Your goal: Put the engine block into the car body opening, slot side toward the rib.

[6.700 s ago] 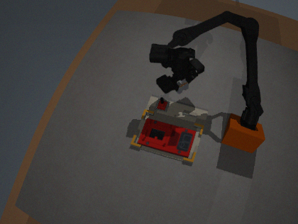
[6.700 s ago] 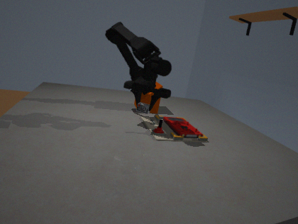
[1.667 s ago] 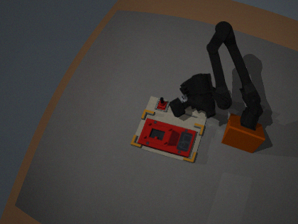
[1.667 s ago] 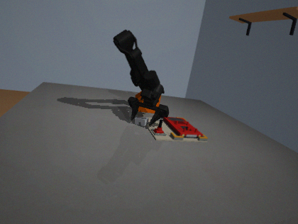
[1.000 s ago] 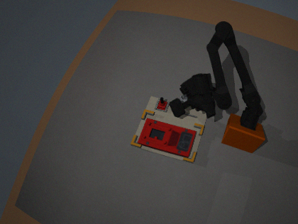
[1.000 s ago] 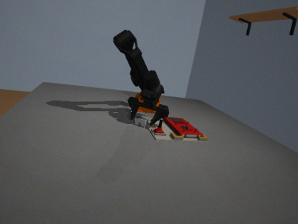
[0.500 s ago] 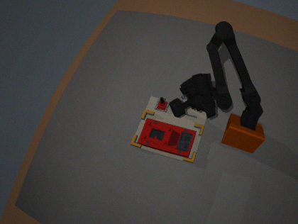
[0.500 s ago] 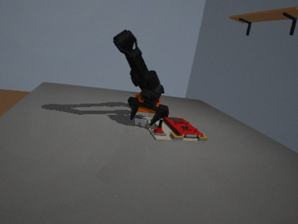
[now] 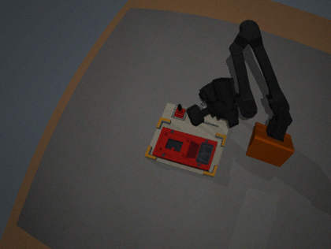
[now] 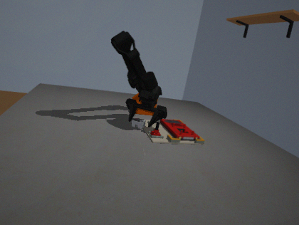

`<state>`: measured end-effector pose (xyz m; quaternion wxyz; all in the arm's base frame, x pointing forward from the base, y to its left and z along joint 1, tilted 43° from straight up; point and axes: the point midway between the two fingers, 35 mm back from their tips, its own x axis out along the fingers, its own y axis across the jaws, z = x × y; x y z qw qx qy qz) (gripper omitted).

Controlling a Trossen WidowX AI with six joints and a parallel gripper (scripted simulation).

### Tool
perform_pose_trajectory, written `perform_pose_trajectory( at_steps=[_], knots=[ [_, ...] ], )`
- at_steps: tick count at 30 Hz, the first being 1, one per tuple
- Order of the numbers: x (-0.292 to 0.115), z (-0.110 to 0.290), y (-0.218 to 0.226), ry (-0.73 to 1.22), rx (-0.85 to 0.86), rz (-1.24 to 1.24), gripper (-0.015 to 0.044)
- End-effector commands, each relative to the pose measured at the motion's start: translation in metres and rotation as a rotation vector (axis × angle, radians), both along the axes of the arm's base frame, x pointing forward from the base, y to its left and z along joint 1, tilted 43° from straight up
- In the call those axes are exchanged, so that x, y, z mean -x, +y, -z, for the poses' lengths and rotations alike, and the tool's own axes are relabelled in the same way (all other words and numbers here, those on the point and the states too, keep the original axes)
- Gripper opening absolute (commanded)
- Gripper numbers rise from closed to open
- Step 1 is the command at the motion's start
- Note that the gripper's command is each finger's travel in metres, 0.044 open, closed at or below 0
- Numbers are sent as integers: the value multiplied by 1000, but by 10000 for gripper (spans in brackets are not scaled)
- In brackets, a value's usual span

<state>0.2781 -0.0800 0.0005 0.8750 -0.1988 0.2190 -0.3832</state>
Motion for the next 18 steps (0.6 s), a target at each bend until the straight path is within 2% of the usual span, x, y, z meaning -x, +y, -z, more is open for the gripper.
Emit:
perform_pose_trajectory(
  at_steps=[1,5,8,18],
  knots=[
    [-13,-5,13,-38,-19,-31,440],
    [-21,2,16,38,0,-51,440],
    [-24,4,27,26,-32,-71,440],
    [-48,22,32,335,55,-135,440]
  ],
)
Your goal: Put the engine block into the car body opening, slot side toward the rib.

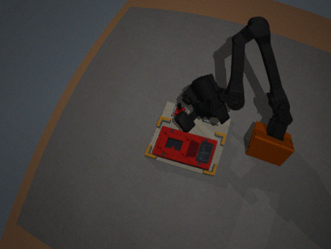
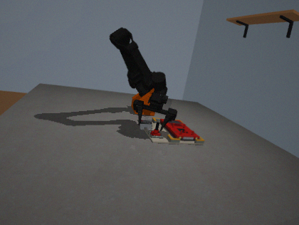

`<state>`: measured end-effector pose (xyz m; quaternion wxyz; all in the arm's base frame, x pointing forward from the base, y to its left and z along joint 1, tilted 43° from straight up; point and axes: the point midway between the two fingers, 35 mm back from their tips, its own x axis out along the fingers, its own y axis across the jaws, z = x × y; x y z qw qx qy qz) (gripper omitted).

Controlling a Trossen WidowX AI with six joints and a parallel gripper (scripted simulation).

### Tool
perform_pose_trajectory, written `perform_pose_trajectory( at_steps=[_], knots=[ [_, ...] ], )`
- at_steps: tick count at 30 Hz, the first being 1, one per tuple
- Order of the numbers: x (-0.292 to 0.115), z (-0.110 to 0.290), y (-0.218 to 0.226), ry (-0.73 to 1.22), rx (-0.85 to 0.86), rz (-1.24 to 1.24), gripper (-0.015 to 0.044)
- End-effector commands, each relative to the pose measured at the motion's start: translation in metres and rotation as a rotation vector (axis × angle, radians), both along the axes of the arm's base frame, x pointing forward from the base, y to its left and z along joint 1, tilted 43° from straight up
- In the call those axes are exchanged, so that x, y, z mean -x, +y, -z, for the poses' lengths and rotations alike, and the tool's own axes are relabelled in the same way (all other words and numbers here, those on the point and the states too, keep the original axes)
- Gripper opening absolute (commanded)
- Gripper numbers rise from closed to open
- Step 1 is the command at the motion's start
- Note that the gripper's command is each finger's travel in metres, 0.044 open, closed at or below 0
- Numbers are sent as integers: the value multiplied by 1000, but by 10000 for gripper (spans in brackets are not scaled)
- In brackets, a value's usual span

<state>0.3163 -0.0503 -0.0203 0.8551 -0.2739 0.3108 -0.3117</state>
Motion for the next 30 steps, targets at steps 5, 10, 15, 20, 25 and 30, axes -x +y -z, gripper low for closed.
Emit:
perform_pose_trajectory(
  at_steps=[5,10,15,20,25,30],
  knots=[
    [-19,5,4,230,53,-74,440],
    [-24,5,5,384,82,-119,440],
    [-26,3,6,539,106,-167,440],
    [-24,-3,5,697,130,-206,440],
    [-18,-14,3,858,151,-242,440],
    [-9,-29,1,1019,167,-280,440]
  ],
)
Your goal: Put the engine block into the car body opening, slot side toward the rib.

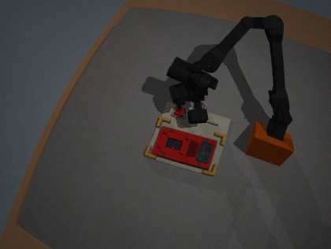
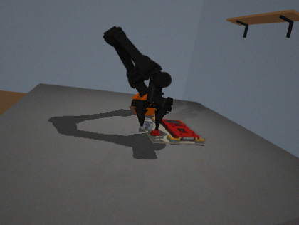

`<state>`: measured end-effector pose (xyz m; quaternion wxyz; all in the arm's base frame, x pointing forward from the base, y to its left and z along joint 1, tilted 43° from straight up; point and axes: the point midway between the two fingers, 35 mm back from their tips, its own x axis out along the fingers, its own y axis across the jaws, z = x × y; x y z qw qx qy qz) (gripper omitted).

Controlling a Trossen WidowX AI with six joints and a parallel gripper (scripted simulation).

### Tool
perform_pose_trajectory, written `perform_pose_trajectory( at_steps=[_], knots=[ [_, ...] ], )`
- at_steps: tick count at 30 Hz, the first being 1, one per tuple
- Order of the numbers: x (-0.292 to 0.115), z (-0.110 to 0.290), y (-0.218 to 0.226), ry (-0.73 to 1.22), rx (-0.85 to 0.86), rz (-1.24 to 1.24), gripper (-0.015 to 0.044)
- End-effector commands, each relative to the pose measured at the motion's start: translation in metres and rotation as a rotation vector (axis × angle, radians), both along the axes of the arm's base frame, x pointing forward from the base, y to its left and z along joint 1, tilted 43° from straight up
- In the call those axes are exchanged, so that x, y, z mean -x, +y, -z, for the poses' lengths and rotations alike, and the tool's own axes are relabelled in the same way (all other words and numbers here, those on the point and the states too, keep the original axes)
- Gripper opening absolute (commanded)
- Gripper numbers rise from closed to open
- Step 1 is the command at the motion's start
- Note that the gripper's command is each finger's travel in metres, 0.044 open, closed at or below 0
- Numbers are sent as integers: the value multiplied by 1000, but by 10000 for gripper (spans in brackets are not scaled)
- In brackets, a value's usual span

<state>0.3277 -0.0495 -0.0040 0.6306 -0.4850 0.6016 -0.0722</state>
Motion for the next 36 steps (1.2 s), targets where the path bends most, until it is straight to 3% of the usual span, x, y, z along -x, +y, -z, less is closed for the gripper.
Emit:
perform_pose_trajectory(
  at_steps=[1,11,16,21,36],
  knots=[
    [5,-16,-1,116,8,-31,440],
    [32,-57,-7,426,31,-92,440],
    [33,-57,-4,432,30,-94,440],
    [39,-57,37,432,28,-94,440],
    [38,-22,4,432,30,-93,440]
  ],
)
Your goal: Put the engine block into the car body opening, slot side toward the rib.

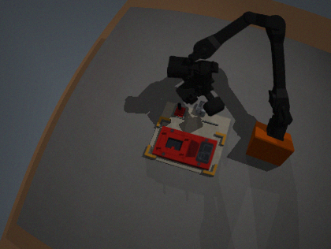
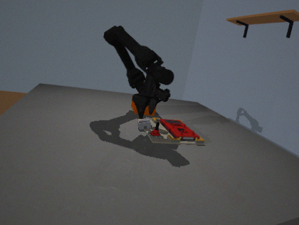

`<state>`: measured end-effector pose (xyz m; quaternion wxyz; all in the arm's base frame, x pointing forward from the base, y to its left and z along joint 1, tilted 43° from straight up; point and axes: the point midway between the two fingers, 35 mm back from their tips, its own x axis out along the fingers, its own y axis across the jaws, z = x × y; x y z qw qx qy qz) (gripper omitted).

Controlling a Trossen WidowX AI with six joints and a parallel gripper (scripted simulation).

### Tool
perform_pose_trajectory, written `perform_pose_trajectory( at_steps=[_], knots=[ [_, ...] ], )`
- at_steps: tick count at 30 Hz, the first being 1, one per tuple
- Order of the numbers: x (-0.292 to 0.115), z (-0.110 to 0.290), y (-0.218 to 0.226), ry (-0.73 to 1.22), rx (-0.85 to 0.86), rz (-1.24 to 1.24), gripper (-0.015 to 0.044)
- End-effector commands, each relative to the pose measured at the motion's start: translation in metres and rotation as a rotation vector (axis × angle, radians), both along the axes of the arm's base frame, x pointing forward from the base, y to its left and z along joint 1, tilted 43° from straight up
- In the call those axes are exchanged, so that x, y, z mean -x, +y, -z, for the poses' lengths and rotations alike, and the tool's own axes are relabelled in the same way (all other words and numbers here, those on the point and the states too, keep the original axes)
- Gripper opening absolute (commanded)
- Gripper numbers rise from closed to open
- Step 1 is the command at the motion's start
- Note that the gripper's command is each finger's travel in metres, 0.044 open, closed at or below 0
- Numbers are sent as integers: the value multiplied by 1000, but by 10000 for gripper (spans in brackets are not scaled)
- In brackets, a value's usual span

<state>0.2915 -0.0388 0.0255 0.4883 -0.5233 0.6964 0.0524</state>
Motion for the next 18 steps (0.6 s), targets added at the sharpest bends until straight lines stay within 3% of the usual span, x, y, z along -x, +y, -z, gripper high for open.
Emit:
perform_pose_trajectory(
  at_steps=[1,18],
  knots=[
    [2,7,-6,11,7,-3,440],
    [1,26,-24,11,8,-3,440]
  ],
)
